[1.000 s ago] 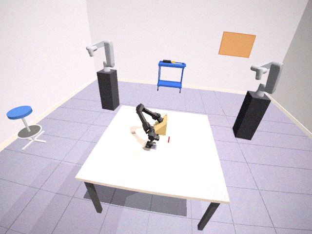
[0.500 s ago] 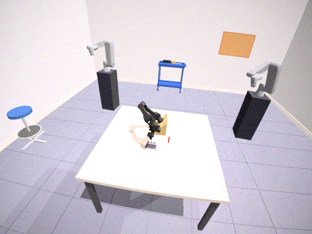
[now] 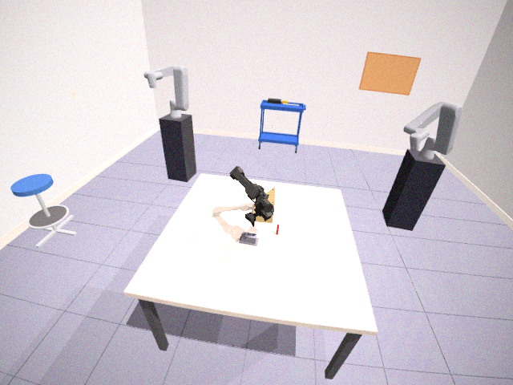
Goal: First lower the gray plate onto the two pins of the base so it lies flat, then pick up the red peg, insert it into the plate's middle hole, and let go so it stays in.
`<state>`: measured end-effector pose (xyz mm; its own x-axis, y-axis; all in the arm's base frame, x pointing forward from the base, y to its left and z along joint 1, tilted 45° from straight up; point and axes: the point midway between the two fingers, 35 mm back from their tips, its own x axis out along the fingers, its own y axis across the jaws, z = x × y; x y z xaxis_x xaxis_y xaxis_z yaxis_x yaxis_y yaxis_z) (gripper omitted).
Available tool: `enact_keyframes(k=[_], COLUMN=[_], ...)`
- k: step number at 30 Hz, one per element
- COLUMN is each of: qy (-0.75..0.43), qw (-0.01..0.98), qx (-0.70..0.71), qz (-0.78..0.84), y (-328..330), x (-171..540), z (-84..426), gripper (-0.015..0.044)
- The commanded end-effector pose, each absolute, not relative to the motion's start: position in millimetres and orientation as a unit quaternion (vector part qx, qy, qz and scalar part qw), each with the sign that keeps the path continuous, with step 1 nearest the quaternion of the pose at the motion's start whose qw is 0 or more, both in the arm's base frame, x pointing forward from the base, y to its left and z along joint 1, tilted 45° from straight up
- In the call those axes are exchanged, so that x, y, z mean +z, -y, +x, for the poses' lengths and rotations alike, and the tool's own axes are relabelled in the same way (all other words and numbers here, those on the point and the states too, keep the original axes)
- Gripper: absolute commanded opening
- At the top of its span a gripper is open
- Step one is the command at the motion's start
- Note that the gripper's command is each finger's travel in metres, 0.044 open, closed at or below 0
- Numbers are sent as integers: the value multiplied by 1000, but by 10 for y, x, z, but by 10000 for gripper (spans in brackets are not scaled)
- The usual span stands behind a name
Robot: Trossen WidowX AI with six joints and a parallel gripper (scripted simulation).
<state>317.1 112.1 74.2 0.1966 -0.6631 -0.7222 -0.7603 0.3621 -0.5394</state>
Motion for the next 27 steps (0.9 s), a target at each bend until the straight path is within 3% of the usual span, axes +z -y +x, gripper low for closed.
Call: enact_keyframes(k=[1,13,27], qy=[-624,-541,-404], qw=[671,754,760], qx=[-150,-347,-499], qz=[-371,-134,97], y=[-1389,-1614,-1702], x=[346,4,-221], z=[2841,2457,2155], gripper=[440,440,440])
